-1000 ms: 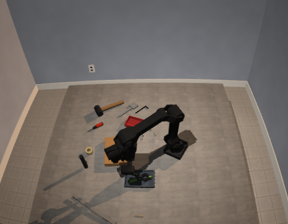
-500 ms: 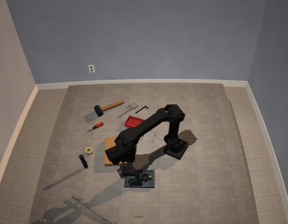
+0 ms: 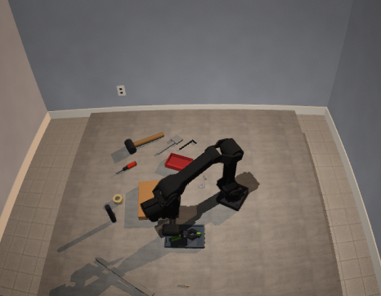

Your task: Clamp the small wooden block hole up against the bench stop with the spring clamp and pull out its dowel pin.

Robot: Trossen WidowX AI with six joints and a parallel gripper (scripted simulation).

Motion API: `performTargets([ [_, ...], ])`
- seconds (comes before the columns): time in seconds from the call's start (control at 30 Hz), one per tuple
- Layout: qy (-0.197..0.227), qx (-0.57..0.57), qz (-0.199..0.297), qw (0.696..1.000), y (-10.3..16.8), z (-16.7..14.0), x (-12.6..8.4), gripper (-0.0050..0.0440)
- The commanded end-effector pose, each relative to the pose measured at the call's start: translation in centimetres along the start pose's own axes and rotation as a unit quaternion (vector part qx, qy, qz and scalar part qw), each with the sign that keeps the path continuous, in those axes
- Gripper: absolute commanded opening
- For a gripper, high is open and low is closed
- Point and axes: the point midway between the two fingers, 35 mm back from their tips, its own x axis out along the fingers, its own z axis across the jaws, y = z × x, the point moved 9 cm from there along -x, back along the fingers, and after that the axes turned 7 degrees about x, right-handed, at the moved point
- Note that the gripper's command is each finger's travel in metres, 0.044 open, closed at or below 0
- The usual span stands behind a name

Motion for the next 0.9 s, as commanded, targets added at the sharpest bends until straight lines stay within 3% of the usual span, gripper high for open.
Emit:
performTargets([
  [0.0,0.007,0.003,0.005,1.0,0.1,-0.1,1.3,0.044],
  [0.87,0.007,0.003,0.005,1.0,0.3,-0.3,5.6,0.044],
])
